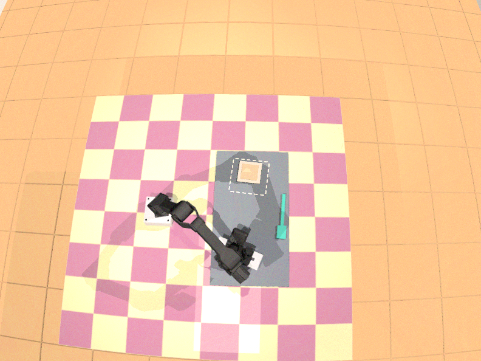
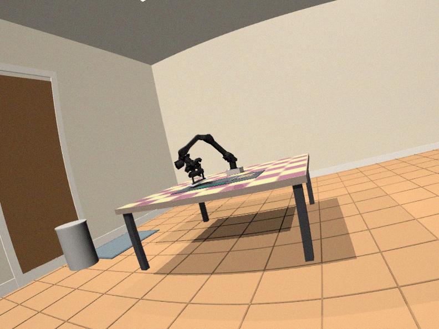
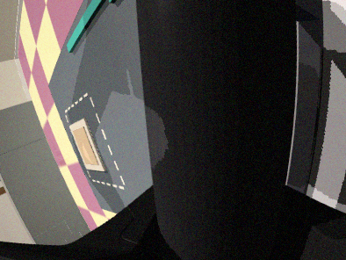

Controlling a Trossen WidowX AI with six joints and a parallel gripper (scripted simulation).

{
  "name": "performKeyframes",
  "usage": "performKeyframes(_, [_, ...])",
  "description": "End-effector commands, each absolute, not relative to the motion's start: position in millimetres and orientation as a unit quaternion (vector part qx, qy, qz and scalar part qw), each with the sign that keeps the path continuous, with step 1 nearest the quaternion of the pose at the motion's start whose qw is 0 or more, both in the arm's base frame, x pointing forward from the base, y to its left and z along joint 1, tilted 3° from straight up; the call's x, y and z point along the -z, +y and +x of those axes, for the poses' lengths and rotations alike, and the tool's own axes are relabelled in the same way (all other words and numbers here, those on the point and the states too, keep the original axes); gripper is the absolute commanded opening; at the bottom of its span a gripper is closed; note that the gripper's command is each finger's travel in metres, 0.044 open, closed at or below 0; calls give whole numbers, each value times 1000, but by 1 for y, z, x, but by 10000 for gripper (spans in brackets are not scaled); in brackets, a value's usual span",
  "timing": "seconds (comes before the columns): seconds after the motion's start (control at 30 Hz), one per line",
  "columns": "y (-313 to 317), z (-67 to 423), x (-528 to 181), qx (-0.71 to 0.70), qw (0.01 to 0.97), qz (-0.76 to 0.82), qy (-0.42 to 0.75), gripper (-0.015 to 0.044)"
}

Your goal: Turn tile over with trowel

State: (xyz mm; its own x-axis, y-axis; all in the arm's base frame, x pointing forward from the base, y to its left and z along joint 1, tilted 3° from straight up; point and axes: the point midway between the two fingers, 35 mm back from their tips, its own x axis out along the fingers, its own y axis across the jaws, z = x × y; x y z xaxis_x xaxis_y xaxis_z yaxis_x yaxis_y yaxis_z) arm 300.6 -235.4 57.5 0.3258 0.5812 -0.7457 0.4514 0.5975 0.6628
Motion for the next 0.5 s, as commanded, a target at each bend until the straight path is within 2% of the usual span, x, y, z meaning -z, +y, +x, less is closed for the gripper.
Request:
performKeyframes(0.0, [-246, 298, -67, -95, 701, 438, 554, 0])
performKeyframes(0.47, [-257, 293, -70, -140, 717, 433, 528, 0])
